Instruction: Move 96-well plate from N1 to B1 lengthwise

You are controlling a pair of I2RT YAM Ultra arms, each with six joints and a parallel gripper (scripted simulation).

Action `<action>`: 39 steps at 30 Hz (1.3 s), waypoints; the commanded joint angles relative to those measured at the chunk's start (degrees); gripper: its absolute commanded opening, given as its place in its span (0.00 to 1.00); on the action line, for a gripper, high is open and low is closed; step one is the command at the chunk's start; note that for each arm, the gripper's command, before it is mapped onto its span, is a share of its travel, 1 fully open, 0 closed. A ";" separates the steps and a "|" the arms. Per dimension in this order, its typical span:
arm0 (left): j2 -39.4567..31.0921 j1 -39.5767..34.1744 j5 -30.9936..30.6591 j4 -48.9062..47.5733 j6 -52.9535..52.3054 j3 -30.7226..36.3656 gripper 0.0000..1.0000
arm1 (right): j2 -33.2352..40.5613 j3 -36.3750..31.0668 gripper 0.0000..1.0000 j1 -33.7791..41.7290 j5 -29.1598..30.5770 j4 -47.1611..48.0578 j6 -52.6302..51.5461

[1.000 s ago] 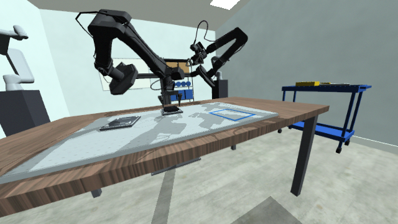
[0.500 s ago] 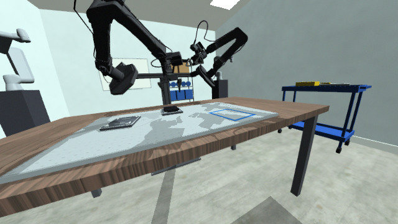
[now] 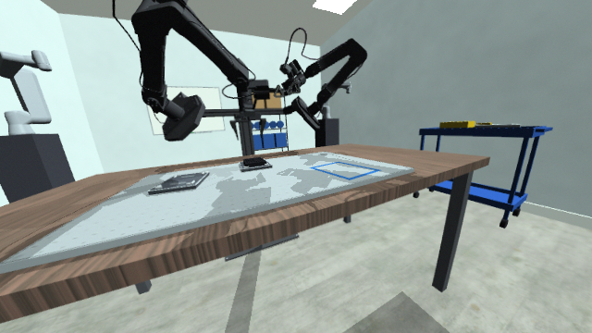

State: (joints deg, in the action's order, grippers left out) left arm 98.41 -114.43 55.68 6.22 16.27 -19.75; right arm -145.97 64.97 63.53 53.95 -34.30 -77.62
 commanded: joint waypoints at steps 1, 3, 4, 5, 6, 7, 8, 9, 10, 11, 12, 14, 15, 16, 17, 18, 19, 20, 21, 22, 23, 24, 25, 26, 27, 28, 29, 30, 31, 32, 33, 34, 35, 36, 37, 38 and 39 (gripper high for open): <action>3.88 4.23 -2.41 -6.24 -7.50 -4.48 1.00 | 5.11 -4.19 1.00 -0.52 4.40 1.81 2.55; 5.98 6.79 -3.12 -8.00 -9.97 -6.05 1.00 | 7.24 -6.42 1.00 -1.01 5.78 2.54 3.78; 5.98 6.79 -3.12 -8.00 -9.97 -6.05 1.00 | 7.24 -6.42 1.00 -1.01 5.78 2.54 3.78; 10.04 10.71 -4.34 -12.04 -14.07 -8.23 1.00 | 10.83 -9.74 1.00 -1.77 7.29 3.91 6.05; 12.29 13.69 -5.05 -13.74 -16.46 -9.74 1.00 | 13.40 -12.23 1.00 -2.46 8.67 4.61 7.56; 14.69 15.66 -5.73 -15.68 -19.00 -11.44 1.00 | 14.96 -14.62 1.00 -3.16 9.81 5.19 9.36; 16.90 18.05 -6.26 -17.60 -21.15 -12.79 1.00 | 16.81 -16.62 1.00 -3.75 10.62 5.85 11.04; 19.39 20.58 -6.83 -19.56 -23.27 -14.12 1.00 | 18.83 -18.59 1.00 -4.37 11.40 6.52 12.83; 21.88 23.13 -7.41 -21.58 -25.42 -15.45 1.00 | 20.77 -20.51 1.00 -5.06 12.15 7.17 14.76; 24.11 25.49 -7.95 -23.56 -27.41 -16.60 1.00 | 22.75 -22.18 1.00 -5.69 12.76 7.92 16.63; 26.30 27.79 -8.49 -25.55 -29.40 -17.73 1.00 | 24.60 -23.79 1.00 -6.35 13.34 8.66 18.61; 30.21 31.77 -9.54 -29.39 -33.13 -19.69 1.00 | 28.19 -26.59 1.00 -7.60 14.23 10.24 22.66; 32.09 33.72 -10.06 -31.26 -34.95 -20.61 1.00 | 29.83 -27.90 1.00 -8.27 14.61 10.99 24.84; 33.78 35.44 -10.56 -33.05 -36.64 -21.39 1.00 | 31.48 -29.09 1.00 -8.90 14.90 11.82 27.01; 35.41 37.13 -11.05 -34.79 -38.27 -22.14 1.00 | 33.05 -30.22 1.00 -9.55 15.12 12.64 29.27; 36.89 38.64 -11.52 -36.46 -39.78 -22.78 1.00 | 34.62 -31.27 1.00 -10.18 15.27 13.51 31.53; 38.33 40.11 -11.99 -38.05 -41.22 -23.39 1.00 | 36.13 -32.27 1.00 -10.84 15.37 14.36 33.87; 38.33 40.11 -11.99 -38.05 -41.22 -23.39 1.00 | 36.13 -32.27 1.00 -10.84 15.37 14.36 33.87; 38.33 40.11 -11.99 -38.05 -41.22 -23.39 1.00 | 36.13 -32.27 1.00 -10.84 15.37 14.36 33.87; 40.27 41.80 -12.98 -41.34 -43.63 -23.81 1.00 | 40.77 -34.28 1.00 -11.67 14.40 17.61 38.79; 41.48 43.19 -13.33 -42.51 -44.77 -24.34 1.00 | 41.50 -35.14 1.00 -12.39 14.31 18.31 41.19; 42.61 44.41 -13.69 -43.67 -45.81 -24.79 1.00 | 42.89 -36.00 1.00 -13.08 14.16 19.14 43.64; 43.75 45.60 -14.05 -44.80 -46.81 -25.26 1.00 | 44.46 -36.83 1.00 -13.82 13.93 19.93 46.19; 44.81 46.65 -14.39 -45.84 -47.71 -25.71 1.00 | 46.06 -37.62 1.00 -14.55 13.63 20.76 48.74; 45.85 47.66 -14.72 -46.82 -48.55 -26.17 1.00 | 47.58 -38.37 1.00 -15.35 13.23 21.56 51.39; 46.79 48.55 -15.01 -47.70 -49.30 -26.60 1.00 | 49.12 -39.10 1.00 -16.16 12.73 22.40 54.04; 47.67 49.39 -15.29 -48.49 -49.99 -27.01 1.00 | 50.63 -39.80 1.00 -17.03 12.11 23.21 56.77; 48.45 50.13 -15.52 -49.18 -50.58 -27.37 1.00 | 52.16 -40.47 1.00 -17.93 11.38 24.05 59.49; 49.16 50.81 -15.73 -49.79 -51.09 -27.70 1.00 | 53.69 -41.10 1.00 -18.90 10.50 24.85 62.25; 49.77 51.39 -15.91 -50.30 -51.52 -27.98 1.00 | 55.27 -41.70 1.00 -19.91 9.50 25.66 64.96; 50.35 51.96 -16.07 -50.77 -51.93 -28.25 1.00 | 57.07 -42.43 1.00 -21.03 8.94 26.65 67.25; 50.84 52.44 -16.20 -51.17 -52.27 -28.48 1.00 | 58.77 -42.96 1.00 -22.06 7.83 27.45 69.87; 51.32 52.92 -16.33 -51.54 -52.60 -28.71 1.00 | 60.70 -43.59 1.00 -23.24 7.18 28.36 72.10; 51.76 53.35 -16.44 -51.86 -52.89 -28.93 1.00 | 62.73 -44.21 1.00 -24.34 6.56 29.27 74.23; 51.76 53.35 -16.44 -51.86 -52.89 -28.93 1.00 | 62.73 -44.21 1.00 -24.34 6.56 29.27 74.23; 51.76 53.35 -16.44 -51.86 -52.89 -28.93 1.00 | 62.73 -44.21 1.00 -24.34 6.56 29.27 74.23; 52.22 53.73 -16.62 -52.28 -53.22 -29.13 1.00 | 67.39 -45.49 1.00 -25.78 4.51 31.42 78.65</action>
State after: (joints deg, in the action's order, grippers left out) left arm 149.88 -60.64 40.88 -43.44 -35.18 -47.37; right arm -83.85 21.78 38.89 61.89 -7.07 -8.38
